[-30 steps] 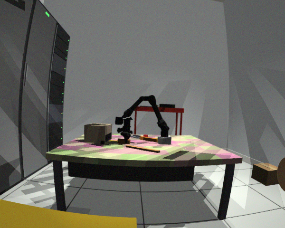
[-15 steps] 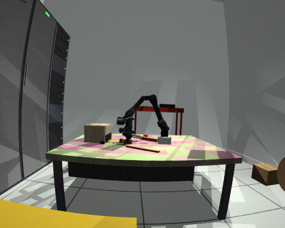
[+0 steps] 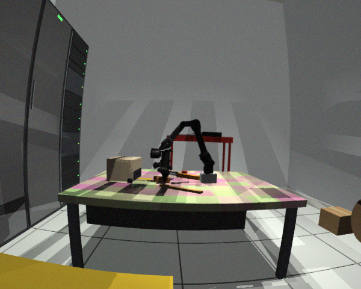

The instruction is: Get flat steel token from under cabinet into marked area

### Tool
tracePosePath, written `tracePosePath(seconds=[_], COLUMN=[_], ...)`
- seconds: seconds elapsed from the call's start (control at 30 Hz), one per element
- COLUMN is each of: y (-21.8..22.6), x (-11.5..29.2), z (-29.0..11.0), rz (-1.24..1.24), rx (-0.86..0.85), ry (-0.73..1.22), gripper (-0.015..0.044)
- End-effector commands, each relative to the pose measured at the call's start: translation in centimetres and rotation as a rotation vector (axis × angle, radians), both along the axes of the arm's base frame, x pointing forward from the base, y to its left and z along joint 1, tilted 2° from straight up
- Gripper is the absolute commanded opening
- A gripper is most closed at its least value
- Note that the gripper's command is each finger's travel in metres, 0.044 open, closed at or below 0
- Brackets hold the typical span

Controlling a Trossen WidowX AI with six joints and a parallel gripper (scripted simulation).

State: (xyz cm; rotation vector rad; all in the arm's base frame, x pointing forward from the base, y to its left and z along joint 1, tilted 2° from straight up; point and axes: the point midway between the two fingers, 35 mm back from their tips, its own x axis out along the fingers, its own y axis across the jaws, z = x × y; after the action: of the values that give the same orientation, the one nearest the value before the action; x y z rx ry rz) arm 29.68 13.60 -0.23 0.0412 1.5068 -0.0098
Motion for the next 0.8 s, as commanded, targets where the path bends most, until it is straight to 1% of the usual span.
tracePosePath(seconds=[0.0, 0.77], y=[0.1, 0.2], x=[-0.7, -3.5], z=[-0.1, -0.3], rz=[0.000, 0.000], rx=[-0.001, -0.001], ry=[0.001, 0.004], gripper=[0.0000, 0.0000])
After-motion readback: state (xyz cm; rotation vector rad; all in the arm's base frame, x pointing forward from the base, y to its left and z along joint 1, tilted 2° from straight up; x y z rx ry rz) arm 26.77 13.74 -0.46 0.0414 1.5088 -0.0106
